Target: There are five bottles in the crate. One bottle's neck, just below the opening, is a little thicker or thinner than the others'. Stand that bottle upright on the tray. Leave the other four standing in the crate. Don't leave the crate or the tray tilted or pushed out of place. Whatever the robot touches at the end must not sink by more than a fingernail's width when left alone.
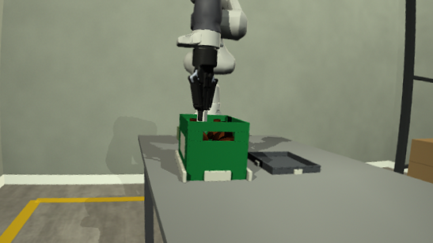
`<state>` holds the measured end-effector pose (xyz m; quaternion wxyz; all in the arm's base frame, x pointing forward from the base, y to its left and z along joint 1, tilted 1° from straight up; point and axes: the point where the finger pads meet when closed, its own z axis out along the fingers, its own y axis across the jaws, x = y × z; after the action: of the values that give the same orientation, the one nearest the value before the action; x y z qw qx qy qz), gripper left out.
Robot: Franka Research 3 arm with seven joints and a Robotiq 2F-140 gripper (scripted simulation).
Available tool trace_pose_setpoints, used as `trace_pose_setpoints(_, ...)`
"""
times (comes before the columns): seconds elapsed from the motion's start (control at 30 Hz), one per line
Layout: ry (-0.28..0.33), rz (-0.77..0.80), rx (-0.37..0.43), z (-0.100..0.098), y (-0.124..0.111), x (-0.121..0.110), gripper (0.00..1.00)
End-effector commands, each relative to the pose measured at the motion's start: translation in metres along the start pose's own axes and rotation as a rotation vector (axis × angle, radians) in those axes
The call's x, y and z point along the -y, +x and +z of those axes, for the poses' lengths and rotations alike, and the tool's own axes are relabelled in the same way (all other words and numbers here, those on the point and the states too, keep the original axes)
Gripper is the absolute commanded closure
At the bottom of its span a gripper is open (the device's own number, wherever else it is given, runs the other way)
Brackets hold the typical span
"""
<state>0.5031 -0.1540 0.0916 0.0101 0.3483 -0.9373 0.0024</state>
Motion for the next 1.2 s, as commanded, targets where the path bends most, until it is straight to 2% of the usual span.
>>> trace_pose_setpoints(0.0,-0.001,-0.002,0.000,0.0012,0.0008,0.0002,0.90)
trace_pose_setpoints(0.2,-0.001,-0.002,0.000,0.0012,0.0008,0.0002,0.90)
trace_pose_setpoints(0.23,-0.001,-0.002,0.000,0.0012,0.0008,0.0002,0.56)
trace_pose_setpoints(1.17,-0.001,-0.002,0.000,0.0012,0.0008,0.0002,0.56)
